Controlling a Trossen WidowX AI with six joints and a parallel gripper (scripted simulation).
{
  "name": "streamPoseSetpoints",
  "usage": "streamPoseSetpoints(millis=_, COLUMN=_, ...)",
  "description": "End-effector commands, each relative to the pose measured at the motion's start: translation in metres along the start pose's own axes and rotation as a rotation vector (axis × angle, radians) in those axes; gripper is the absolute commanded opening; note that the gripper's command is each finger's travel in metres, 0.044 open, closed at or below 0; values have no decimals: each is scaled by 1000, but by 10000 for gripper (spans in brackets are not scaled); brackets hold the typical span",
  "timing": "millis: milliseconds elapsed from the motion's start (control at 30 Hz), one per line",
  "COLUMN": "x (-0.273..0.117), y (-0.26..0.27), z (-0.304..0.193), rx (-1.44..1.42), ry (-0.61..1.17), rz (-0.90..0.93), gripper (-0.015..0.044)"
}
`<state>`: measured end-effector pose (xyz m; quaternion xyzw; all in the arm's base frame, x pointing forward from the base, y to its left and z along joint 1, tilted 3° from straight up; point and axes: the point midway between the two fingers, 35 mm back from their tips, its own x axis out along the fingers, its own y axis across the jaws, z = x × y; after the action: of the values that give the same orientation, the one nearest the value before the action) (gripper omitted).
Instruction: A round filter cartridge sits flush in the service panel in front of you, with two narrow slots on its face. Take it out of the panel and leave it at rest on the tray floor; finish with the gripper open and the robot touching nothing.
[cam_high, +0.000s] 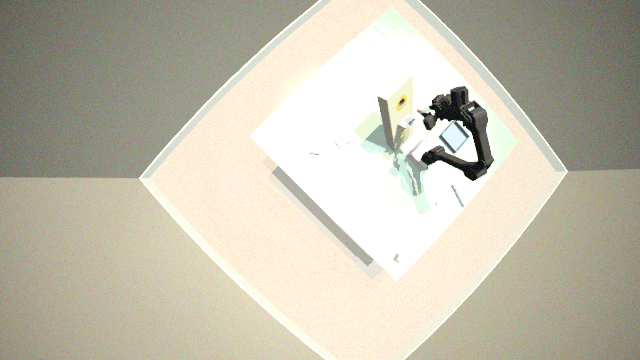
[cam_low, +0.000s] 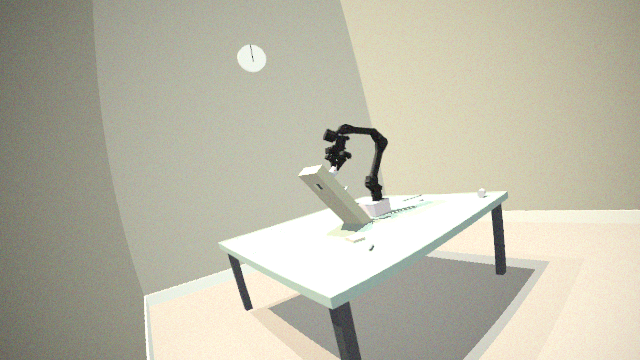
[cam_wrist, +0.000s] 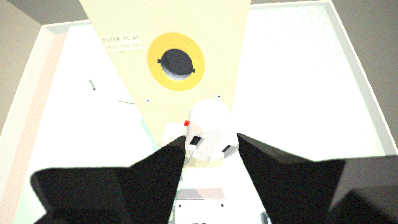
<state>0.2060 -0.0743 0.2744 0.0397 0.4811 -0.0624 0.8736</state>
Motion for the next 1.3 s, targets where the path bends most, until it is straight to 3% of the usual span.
streamPoseSetpoints(millis=0, x=1, y=-9, z=2, rx=-5, ry=-7, rz=3, gripper=0)
streamPoseSetpoints(millis=467, x=4, y=-40, z=-3, rx=17, ry=-9, rz=-10, gripper=0)
streamPoseSetpoints(millis=1267, x=2, y=-149, z=-65, rx=617, ry=-4, rz=-357, gripper=0)
